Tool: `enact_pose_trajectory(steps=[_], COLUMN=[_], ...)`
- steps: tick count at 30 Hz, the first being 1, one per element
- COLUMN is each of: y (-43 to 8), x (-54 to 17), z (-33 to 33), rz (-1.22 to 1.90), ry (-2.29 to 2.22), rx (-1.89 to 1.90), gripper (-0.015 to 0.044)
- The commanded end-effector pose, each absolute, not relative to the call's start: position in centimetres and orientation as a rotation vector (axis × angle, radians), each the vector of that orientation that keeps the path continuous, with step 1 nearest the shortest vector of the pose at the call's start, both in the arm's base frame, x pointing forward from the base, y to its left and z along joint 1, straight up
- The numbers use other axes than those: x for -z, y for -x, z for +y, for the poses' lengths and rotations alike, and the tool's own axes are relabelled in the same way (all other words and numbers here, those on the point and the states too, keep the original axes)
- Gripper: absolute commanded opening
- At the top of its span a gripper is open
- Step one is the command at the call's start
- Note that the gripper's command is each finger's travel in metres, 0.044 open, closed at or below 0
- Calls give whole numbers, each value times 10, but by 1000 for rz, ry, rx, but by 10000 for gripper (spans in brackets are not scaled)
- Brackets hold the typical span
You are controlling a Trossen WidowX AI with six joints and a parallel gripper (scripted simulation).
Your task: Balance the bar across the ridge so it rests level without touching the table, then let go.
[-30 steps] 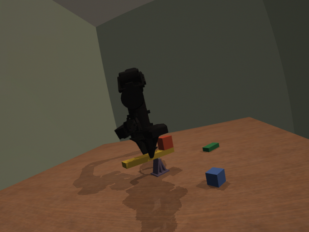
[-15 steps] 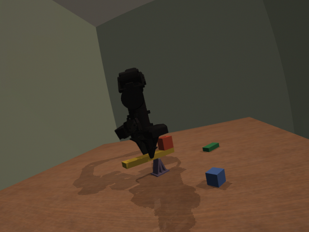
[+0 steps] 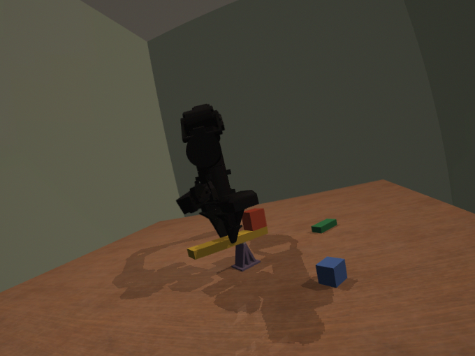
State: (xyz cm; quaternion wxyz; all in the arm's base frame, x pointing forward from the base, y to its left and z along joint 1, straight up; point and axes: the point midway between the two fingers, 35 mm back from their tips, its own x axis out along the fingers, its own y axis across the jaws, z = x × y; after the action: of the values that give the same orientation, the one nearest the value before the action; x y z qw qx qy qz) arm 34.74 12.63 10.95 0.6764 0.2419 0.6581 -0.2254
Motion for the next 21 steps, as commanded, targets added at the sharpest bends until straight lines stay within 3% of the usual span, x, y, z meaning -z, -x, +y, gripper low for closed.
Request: enact_pose_trajectory(steps=[1, 21], y=[-348, -348], x=[-109, -107], z=[126, 126], rz=[1476, 1476], ry=[-548, -548], rx=[511, 511], gripper=[0, 0])
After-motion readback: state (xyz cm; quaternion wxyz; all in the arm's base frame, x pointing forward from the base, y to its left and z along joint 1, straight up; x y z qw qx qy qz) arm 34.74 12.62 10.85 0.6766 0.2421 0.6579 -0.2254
